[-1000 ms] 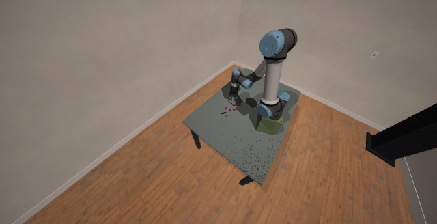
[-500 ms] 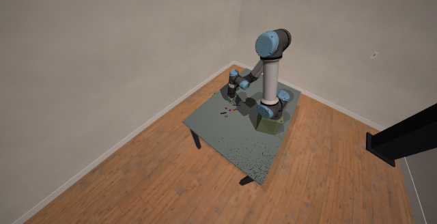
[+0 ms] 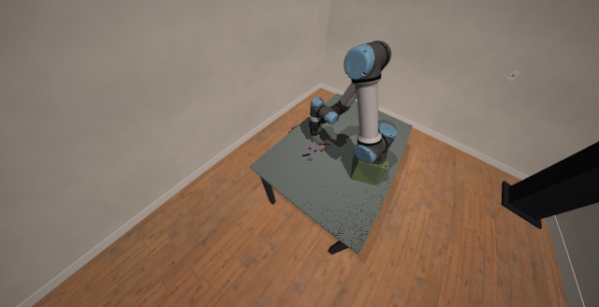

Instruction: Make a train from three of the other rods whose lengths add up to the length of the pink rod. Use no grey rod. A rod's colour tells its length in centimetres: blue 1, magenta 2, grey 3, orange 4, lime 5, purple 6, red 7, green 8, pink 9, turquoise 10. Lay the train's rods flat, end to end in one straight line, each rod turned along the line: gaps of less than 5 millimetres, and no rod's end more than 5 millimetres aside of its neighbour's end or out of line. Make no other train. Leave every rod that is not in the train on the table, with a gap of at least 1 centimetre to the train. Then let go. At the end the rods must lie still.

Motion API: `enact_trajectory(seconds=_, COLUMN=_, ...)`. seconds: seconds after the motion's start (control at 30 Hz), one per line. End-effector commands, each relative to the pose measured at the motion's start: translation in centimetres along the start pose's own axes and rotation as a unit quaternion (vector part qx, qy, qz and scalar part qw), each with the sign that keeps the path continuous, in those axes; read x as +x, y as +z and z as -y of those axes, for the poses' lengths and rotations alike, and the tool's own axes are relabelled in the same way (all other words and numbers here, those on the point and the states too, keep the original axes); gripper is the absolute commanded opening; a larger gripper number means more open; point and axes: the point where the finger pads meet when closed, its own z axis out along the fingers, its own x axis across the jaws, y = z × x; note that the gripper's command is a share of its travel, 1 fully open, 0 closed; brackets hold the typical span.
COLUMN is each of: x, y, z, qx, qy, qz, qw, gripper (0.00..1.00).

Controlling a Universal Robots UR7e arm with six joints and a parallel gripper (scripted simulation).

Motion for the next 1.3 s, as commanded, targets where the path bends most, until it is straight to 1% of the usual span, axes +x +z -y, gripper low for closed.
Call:
enact_trajectory(seconds=0.0, x=0.3, y=0.5, z=-0.8, qx=0.0, qy=0.084, qz=0.0, qw=0.996, gripper=1.0)
enact_trajectory(seconds=0.23, x=0.8, y=1.4, z=-2.0, qx=-0.001, qy=0.199, qz=0.0, qw=0.98, gripper=1.0)
enact_trajectory(seconds=0.3, x=0.8, y=1.4, z=-2.0, qx=-0.001, qy=0.199, qz=0.0, qw=0.98, gripper=1.0)
enact_trajectory(seconds=0.67, x=1.3, y=2.4, z=-3.5, qx=-0.001, qy=0.327, qz=0.0, qw=0.945, gripper=1.0)
enact_trajectory(seconds=0.8, x=1.5, y=2.6, z=-3.9, qx=-0.001, qy=0.356, qz=0.0, qw=0.935, gripper=1.0)
enact_trajectory(seconds=0.87, x=1.5, y=2.6, z=-3.9, qx=-0.001, qy=0.356, qz=0.0, qw=0.935, gripper=1.0)
enact_trajectory(seconds=1.07, x=1.6, y=2.8, z=-4.3, qx=-0.001, qy=0.384, qz=0.0, qw=0.923, gripper=1.0)
enact_trajectory(seconds=1.27, x=1.6, y=2.9, z=-4.4, qx=-0.001, qy=0.395, qz=0.0, qw=0.918, gripper=1.0)
